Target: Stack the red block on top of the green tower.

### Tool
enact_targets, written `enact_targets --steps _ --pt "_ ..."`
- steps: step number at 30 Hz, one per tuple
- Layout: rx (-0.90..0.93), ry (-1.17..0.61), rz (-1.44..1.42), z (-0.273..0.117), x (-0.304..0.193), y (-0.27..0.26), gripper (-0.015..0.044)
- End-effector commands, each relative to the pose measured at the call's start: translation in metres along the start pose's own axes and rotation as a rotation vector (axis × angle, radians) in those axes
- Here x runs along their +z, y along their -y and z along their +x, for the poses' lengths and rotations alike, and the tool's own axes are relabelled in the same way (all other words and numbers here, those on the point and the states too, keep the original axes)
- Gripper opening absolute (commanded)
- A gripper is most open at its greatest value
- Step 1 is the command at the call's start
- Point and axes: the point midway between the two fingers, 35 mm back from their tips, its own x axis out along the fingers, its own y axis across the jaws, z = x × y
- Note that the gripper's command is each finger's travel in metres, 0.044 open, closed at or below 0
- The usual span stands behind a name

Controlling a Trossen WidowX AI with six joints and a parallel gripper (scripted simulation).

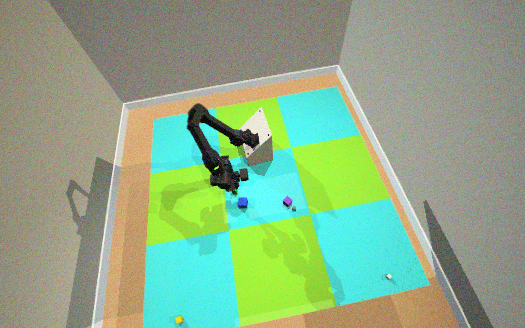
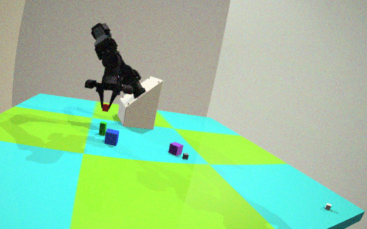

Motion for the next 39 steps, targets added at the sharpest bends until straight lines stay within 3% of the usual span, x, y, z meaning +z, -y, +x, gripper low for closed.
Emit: enact_targets --steps 1,15,39 --pt "0.002 -0.004 -0.011 0.015 -0.003 0.000 0.0000" --pt "0.000 -0.004 -0.011 0.048 -0.004 0.002 0.0000" --pt "-0.001 -0.004 -0.011 0.049 -0.004 0.002 0.0000"
